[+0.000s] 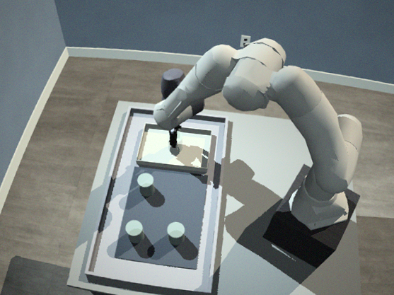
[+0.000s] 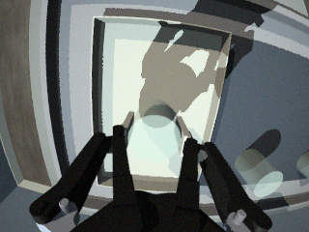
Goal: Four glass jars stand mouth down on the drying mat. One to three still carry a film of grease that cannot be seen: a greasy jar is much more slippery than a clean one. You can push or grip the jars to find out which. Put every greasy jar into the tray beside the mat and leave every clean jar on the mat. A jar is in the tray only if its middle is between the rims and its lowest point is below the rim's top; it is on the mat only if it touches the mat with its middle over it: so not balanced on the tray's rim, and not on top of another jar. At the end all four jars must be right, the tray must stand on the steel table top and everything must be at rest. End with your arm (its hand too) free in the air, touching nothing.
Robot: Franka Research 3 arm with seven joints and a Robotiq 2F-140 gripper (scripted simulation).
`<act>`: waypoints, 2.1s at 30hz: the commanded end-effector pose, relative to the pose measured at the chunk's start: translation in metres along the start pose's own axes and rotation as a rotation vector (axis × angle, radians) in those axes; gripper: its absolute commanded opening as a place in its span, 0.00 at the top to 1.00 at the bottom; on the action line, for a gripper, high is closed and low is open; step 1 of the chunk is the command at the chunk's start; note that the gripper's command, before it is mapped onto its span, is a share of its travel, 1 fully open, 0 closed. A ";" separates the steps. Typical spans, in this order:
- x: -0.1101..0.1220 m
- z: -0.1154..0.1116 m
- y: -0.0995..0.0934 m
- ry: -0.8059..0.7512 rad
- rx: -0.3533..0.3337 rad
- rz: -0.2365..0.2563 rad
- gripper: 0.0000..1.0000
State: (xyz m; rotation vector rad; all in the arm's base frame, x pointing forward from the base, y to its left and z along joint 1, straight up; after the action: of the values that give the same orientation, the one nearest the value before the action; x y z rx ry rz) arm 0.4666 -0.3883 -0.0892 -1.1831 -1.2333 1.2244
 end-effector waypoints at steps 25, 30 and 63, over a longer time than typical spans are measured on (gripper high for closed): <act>-0.004 -0.005 0.006 -0.001 -0.009 0.006 0.00; -0.004 -0.005 0.006 -0.001 -0.009 0.006 0.00; -0.003 -0.004 -0.072 -0.001 -0.009 0.006 0.00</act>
State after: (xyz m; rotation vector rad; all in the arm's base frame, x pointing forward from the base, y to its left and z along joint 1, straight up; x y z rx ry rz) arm 0.4736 -0.3947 -0.0254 -1.2045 -1.2461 1.2308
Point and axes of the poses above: the point where the finger pads meet when closed, its own y axis out along the fingers, its own x axis across the jaws, z = x × y, the point moved 5 cm from there along -y, back along the fingers, and after that the axes turned 10 degrees about -y, right-handed, at the moved point
